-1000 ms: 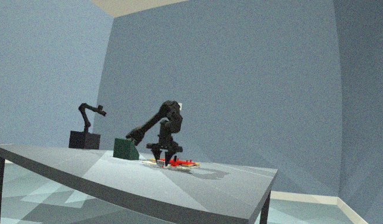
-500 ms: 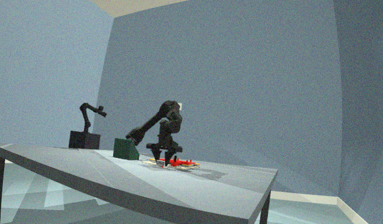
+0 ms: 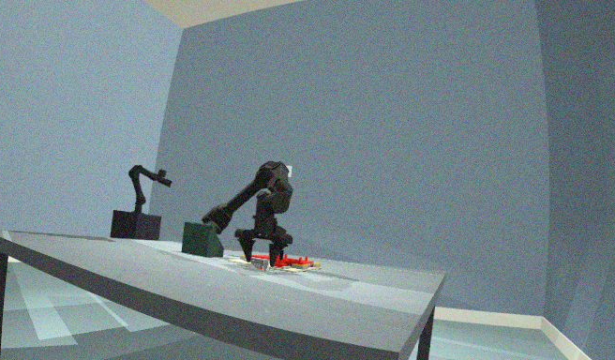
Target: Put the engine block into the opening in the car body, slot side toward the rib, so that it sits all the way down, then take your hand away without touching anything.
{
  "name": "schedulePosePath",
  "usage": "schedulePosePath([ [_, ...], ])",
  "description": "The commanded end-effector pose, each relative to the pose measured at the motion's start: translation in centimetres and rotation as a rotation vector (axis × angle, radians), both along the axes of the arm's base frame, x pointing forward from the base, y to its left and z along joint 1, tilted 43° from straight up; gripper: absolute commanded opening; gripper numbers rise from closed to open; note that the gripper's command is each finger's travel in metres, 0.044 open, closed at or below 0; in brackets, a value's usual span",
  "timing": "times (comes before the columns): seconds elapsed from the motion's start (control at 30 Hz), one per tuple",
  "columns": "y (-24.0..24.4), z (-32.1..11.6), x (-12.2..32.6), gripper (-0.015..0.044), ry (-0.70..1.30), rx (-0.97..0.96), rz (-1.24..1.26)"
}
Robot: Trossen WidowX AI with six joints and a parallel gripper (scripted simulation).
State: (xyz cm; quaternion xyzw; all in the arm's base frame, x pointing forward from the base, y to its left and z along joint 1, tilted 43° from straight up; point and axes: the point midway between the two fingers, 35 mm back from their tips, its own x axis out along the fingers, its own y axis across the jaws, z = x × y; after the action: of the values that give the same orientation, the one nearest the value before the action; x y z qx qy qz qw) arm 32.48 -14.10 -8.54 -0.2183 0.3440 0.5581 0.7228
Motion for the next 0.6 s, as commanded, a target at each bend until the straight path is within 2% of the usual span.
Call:
schedulePosePath([
  [0.0,-1.3,1.2,-0.1,0.044,-0.003,-0.005,0.005],
  [0.2,-2.7,2.9,-0.4,0.044,-0.002,-0.005,0.005],
  [0.57,-2.7,2.6,-0.4,0.044,-0.002,-0.001,-0.007],
])
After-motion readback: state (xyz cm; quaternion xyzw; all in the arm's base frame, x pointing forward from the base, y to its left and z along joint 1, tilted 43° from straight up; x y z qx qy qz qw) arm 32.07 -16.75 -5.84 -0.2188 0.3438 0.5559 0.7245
